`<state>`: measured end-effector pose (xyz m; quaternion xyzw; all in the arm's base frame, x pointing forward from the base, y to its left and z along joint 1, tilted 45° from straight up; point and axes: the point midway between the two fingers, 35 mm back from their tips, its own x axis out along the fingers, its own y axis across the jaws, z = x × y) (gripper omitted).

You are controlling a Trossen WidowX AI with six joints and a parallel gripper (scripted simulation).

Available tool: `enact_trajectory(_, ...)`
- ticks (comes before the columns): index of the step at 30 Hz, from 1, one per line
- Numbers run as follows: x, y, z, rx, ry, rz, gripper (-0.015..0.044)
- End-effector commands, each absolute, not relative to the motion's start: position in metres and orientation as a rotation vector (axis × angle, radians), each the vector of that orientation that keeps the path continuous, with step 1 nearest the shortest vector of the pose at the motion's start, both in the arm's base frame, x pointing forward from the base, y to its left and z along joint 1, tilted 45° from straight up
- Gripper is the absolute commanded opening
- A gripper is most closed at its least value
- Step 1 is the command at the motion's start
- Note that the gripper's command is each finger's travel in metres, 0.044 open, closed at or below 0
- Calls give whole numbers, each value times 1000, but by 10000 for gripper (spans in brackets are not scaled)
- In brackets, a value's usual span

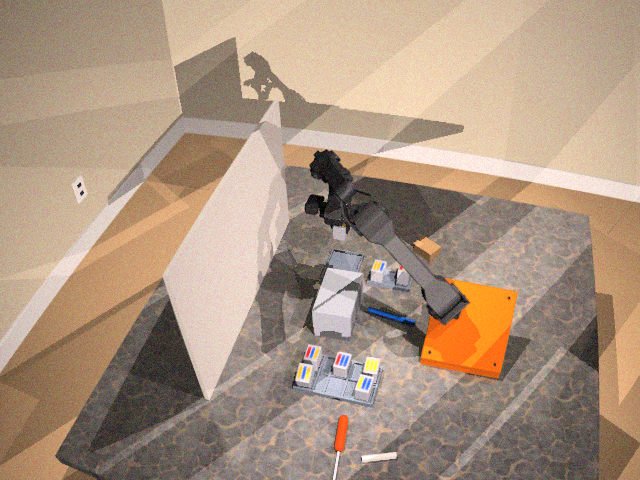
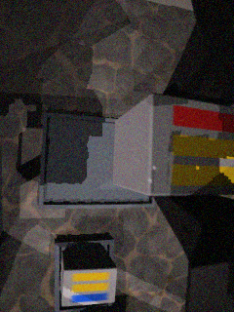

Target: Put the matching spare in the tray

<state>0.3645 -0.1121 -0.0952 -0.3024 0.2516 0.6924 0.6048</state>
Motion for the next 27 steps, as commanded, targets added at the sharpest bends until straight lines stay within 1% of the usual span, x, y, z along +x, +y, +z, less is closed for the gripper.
enact_trajectory(1,365,-110,-98,-696,582,1591,0)
enact_trajectory(27,365,-91,-120,-697,582,1590,0)
